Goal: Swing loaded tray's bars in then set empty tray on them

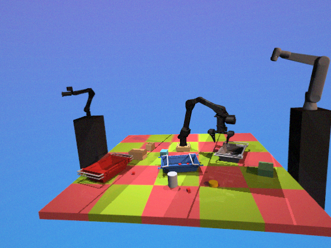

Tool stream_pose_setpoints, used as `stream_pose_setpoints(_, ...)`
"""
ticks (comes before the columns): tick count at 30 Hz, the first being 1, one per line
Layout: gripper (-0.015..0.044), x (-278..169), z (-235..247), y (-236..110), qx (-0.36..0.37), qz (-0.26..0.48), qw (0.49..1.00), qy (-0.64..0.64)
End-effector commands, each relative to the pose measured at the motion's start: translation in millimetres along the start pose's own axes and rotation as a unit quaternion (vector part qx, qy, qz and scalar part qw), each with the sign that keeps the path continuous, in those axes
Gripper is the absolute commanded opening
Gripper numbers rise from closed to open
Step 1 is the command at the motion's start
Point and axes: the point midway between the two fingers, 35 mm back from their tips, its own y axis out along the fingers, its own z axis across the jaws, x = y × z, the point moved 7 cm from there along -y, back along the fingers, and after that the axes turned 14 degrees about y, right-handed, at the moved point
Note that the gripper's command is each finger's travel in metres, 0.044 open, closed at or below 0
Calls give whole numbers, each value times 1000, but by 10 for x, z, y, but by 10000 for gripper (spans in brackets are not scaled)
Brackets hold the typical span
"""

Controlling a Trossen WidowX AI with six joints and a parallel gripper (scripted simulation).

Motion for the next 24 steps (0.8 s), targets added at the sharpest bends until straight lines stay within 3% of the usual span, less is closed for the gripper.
stream_pose_setpoints(1,440,27,17,-18,-6,-4,999,-36)
stream_pose_setpoints(8,440,30,6,57,-6,-4,999,-36)
stream_pose_setpoints(24,440,33,4,801,-6,-4,999,-36)
